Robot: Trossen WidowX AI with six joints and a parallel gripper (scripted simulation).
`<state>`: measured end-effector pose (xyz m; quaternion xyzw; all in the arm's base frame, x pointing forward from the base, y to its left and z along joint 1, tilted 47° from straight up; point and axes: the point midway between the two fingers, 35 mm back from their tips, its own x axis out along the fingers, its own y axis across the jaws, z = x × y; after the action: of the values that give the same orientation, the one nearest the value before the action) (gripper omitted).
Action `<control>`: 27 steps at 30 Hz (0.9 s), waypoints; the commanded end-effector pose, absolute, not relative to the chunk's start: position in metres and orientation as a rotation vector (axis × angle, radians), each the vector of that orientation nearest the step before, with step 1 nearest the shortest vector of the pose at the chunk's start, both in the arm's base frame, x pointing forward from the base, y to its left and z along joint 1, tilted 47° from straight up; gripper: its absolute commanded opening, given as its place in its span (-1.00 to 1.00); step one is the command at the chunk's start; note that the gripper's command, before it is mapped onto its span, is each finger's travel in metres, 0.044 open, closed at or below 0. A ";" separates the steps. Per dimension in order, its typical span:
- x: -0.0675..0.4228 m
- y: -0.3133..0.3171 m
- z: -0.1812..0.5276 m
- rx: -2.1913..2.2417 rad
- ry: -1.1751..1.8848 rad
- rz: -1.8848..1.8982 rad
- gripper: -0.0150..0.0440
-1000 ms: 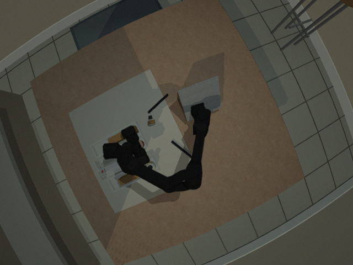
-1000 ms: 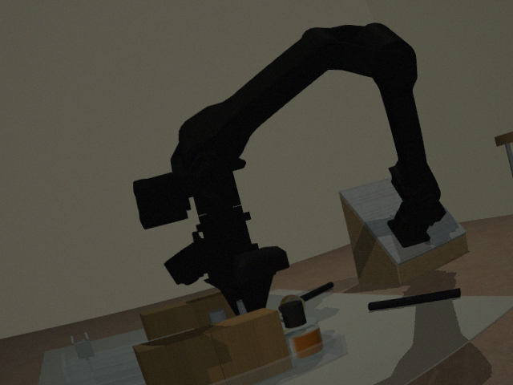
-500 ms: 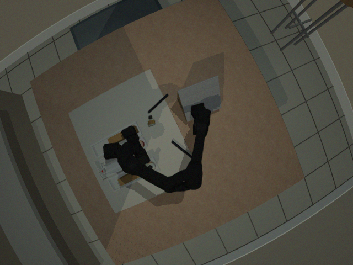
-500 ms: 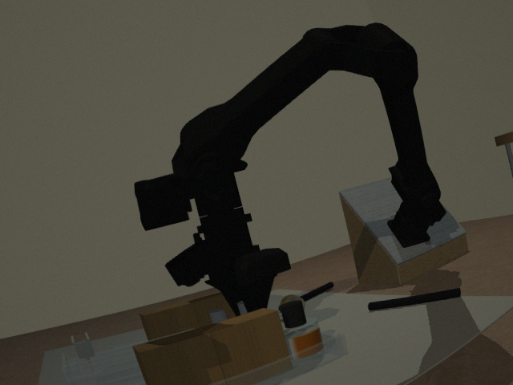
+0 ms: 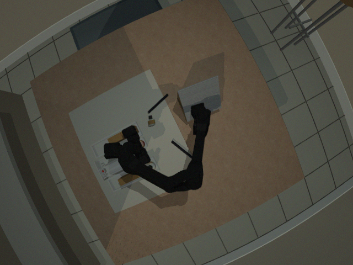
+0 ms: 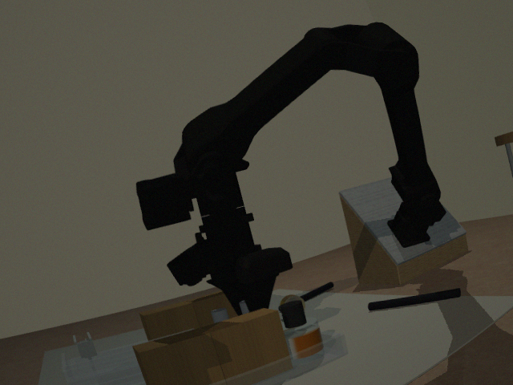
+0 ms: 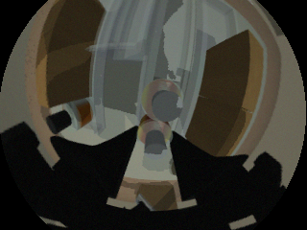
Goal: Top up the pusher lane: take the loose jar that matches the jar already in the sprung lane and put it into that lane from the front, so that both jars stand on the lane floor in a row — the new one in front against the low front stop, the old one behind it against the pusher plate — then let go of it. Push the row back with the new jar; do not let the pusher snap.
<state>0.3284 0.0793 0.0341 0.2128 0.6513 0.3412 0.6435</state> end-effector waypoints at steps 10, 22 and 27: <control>0.328 0.080 0.035 0.491 1.471 0.784 -0.49; 0.324 0.078 0.034 0.491 1.471 0.784 -0.49; 0.324 0.078 0.034 0.491 1.471 0.784 -0.49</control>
<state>0.3244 0.0787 0.0335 0.2171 0.6478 0.3421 0.6451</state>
